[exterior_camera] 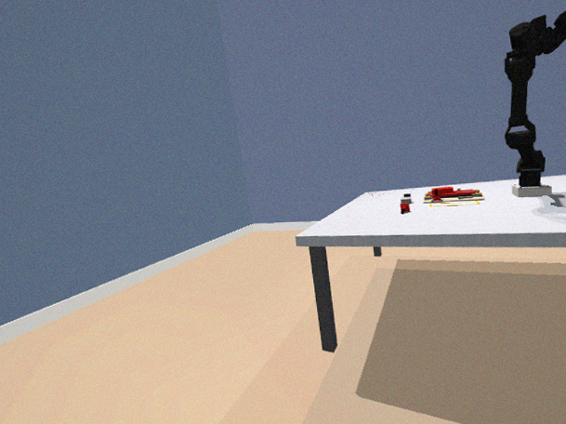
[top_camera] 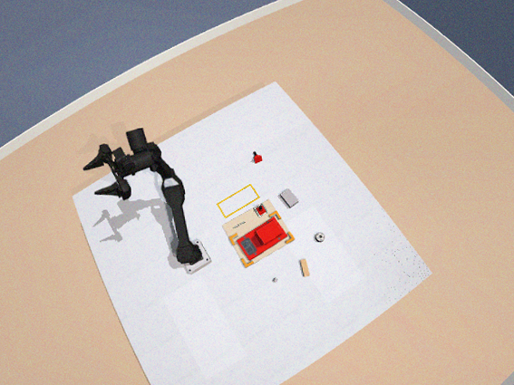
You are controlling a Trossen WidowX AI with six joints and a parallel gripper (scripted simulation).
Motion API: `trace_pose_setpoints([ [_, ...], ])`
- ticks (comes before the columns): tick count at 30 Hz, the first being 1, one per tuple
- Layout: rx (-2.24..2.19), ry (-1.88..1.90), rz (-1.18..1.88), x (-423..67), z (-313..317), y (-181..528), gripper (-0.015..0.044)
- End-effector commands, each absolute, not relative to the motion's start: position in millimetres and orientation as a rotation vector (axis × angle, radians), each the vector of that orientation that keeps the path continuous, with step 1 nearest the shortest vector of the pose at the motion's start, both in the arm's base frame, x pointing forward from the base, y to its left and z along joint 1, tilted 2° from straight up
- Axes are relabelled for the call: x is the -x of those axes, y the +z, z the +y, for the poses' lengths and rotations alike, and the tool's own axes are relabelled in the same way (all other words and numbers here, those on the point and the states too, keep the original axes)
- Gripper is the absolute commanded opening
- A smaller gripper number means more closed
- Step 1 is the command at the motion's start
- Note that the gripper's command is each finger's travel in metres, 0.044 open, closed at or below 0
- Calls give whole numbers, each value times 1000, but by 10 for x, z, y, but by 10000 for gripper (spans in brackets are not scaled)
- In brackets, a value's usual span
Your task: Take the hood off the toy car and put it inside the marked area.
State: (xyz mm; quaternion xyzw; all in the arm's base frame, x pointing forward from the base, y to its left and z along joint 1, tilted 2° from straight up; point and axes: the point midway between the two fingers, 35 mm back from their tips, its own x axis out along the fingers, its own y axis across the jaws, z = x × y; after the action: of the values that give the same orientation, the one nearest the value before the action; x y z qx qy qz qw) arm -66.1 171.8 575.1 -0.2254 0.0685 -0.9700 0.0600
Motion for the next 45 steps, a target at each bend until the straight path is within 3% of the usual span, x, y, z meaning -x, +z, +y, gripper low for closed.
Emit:
trace_pose_setpoints([
  [1, 639, -2794, 290, 871, 1173, 5834, 440],
  [19, 538, -2227, 495, 927, -786, 5742, 440],
  [38, 423, -1619, 621, -96, -2299, 5086, 440],
  [45, 364, -1462, 661, -507, -2574, 4789, 440],
])
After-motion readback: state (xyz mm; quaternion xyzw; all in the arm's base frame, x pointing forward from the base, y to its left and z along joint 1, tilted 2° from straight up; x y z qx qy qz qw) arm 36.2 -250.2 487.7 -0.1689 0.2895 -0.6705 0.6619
